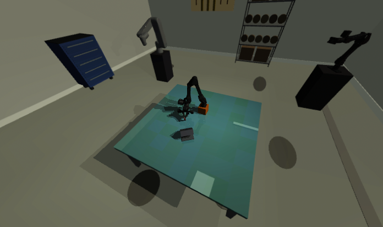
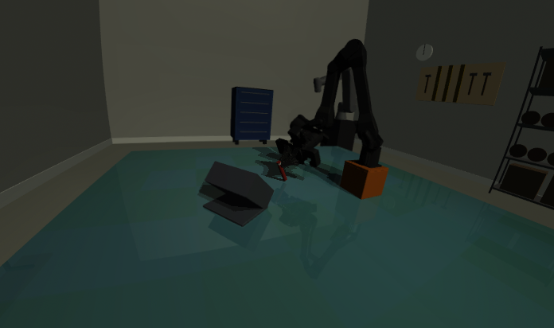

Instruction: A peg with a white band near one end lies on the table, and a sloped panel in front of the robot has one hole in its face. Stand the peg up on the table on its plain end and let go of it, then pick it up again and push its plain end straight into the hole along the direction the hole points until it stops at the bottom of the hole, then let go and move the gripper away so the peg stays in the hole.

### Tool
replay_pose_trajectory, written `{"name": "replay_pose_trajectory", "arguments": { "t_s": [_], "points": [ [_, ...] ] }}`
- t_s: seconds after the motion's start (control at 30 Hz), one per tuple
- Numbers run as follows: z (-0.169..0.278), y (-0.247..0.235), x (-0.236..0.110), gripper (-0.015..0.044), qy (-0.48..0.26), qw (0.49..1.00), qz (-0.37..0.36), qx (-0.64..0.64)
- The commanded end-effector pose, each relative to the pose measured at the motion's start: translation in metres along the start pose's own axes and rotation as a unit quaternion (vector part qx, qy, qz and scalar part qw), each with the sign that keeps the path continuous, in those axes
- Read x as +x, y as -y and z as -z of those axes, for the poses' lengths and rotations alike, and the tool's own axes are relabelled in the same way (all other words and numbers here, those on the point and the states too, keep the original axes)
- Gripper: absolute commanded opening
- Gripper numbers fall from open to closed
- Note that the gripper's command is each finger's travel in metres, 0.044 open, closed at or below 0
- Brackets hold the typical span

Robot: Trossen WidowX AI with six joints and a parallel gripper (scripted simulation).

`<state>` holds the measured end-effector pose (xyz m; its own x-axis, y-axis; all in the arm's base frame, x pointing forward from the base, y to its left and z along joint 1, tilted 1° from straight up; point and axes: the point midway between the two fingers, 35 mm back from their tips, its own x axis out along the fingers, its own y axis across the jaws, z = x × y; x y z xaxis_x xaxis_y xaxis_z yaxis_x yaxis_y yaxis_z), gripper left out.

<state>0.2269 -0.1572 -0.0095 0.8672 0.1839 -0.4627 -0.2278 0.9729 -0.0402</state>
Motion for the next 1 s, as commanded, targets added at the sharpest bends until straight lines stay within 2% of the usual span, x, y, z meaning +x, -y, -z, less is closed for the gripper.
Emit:
{"name": "replay_pose_trajectory", "arguments": {
  "t_s": [0.0, 0.97],
  "points": [
    [0.002, -0.001, -0.002, 0.0049, 0.022, 1.0, -0.003, 0.0],
    [0.014, -0.002, -0.018, 0.0049, 0.146, 0.989, -0.003, 0.002]
  ]
}}
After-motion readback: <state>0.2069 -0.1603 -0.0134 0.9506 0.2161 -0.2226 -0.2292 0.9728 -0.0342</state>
